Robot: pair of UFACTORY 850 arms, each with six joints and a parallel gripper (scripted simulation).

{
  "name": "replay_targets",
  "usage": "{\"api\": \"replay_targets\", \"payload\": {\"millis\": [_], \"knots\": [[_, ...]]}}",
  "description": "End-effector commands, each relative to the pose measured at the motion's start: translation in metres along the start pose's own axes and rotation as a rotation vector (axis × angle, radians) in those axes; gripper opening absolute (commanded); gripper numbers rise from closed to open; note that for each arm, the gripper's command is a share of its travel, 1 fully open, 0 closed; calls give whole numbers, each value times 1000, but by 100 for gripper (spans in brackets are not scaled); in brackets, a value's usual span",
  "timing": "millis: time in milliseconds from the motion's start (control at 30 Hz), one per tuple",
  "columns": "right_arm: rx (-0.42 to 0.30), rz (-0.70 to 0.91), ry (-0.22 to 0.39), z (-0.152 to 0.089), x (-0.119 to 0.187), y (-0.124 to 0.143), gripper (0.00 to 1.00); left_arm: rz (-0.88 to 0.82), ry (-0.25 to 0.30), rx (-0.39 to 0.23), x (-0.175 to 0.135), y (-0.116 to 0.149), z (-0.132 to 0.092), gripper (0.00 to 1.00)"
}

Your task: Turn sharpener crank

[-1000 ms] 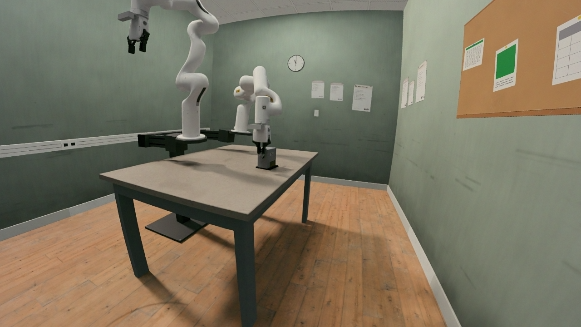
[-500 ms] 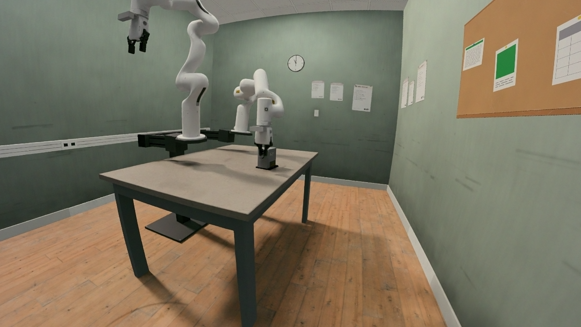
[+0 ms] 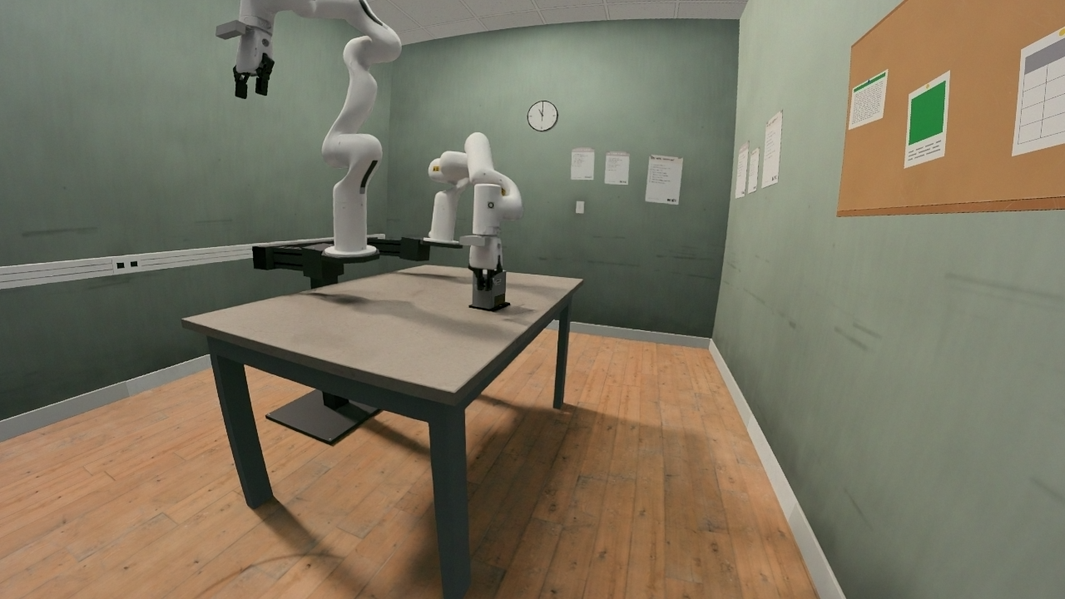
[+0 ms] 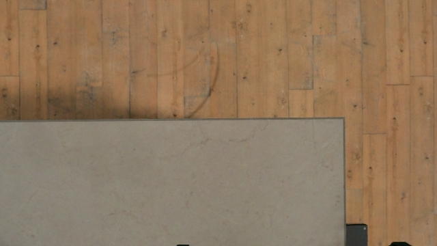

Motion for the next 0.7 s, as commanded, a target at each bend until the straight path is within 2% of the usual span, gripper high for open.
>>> {"api": "replay_targets", "payload": {"millis": [0, 667], "knots": [[2, 0, 0, -1, 0, 0, 100, 0, -1, 1, -3, -1, 4, 0], [2, 0, 0, -1, 0, 0, 100, 0, -1, 1, -5, -1, 26, 0]]}}
Point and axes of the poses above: on each arm, the point where the finger pads meet when closed, its own z axis out along the fingers, its own x axis across the jaws, y = z × x, the point moved 3 cm from there along -z, back along the fingers, and after that the axes turned 7 degrees about -z, right-handed, at the moved point
